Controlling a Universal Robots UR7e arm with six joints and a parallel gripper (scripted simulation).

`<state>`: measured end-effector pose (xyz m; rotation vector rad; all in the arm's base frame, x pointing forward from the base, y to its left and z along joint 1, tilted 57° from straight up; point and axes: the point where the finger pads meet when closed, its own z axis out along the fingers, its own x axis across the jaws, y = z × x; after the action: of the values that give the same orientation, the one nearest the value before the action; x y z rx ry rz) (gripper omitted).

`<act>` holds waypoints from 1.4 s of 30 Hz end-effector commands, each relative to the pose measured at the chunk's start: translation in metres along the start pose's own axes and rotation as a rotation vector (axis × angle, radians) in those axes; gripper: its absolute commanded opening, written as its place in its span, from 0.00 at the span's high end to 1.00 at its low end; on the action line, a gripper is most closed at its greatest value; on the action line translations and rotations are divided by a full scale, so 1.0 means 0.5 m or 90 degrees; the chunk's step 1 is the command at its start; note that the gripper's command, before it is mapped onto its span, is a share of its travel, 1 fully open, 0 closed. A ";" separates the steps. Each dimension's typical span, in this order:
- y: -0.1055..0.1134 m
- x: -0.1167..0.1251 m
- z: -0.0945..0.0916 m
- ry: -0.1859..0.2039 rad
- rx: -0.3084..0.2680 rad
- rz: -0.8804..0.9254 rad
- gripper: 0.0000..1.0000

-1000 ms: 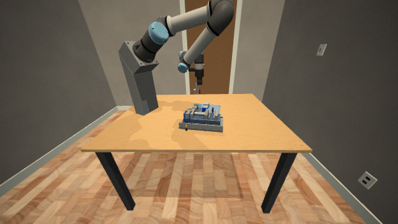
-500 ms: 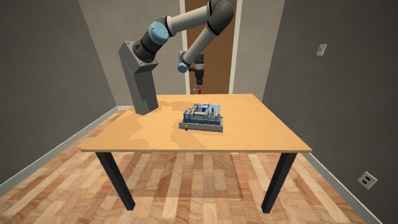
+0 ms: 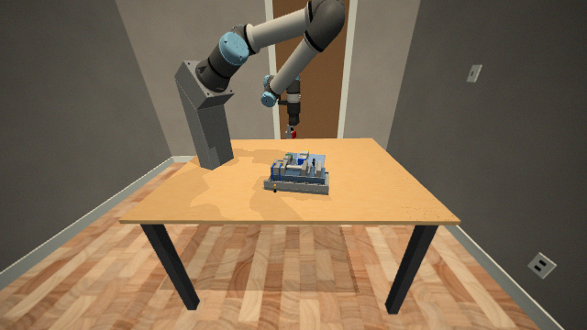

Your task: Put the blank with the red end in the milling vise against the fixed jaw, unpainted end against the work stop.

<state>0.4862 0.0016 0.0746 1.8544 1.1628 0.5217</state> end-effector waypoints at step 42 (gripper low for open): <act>0.000 0.000 -0.001 0.000 0.000 0.373 1.00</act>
<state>0.4862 0.0015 0.0747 2.1656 0.6555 0.8132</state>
